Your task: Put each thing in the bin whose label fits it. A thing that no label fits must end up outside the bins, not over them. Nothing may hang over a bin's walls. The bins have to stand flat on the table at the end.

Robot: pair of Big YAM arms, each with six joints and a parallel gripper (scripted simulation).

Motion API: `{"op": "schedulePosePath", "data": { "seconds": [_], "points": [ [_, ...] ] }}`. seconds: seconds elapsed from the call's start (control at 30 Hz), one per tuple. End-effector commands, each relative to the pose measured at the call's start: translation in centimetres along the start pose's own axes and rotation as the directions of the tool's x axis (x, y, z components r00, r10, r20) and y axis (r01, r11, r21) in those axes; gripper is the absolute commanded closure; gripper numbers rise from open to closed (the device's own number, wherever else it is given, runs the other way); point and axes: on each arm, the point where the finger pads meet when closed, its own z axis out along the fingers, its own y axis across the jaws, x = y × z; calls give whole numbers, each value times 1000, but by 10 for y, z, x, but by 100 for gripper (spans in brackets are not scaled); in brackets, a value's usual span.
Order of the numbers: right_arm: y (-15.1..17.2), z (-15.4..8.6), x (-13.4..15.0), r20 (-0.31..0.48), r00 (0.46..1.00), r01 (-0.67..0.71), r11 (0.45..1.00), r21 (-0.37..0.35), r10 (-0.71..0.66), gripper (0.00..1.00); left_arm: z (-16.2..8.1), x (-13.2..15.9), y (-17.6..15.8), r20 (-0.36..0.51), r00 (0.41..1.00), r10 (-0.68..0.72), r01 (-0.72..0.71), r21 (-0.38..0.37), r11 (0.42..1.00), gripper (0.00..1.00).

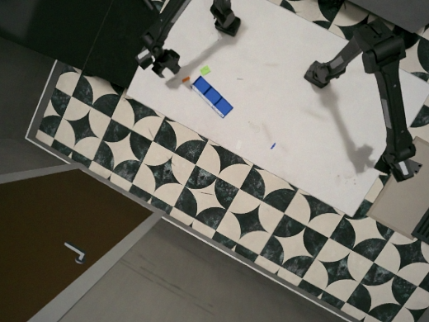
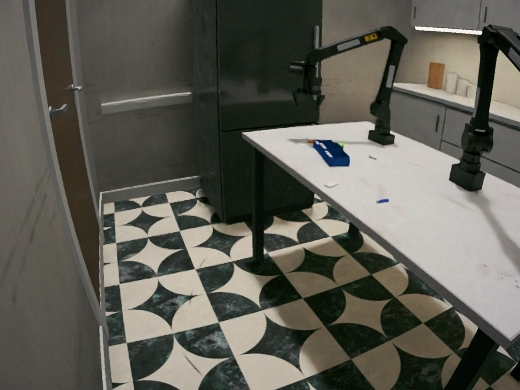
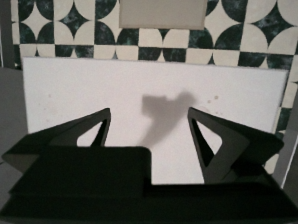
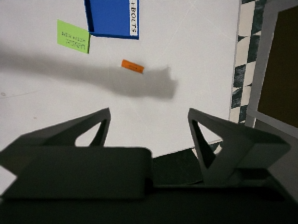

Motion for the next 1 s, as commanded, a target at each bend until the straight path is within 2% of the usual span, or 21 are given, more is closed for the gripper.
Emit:
{"op": "schedulePosePath", "data": {
  "seconds": [0.0, 0.27, 0.97],
  "points": [
    [-3, -3, 0, -1, 1000, 2, 1000, 9, -2, 0, -40, -39, -8, 46, 999, -24, 23, 34, 999, 0],
    [-3, -3, 0, -1, 1000, 2, 1000, 9, -2, 0, -71, -55, -4, 46, 999, -24, 23, 34, 999, 0],
    [-3, -3, 0, -1, 1000, 2, 1000, 9, -2, 0, -83, -59, -2, 50, 999, -14, 12, 47, 999, 0]
  ]
}}
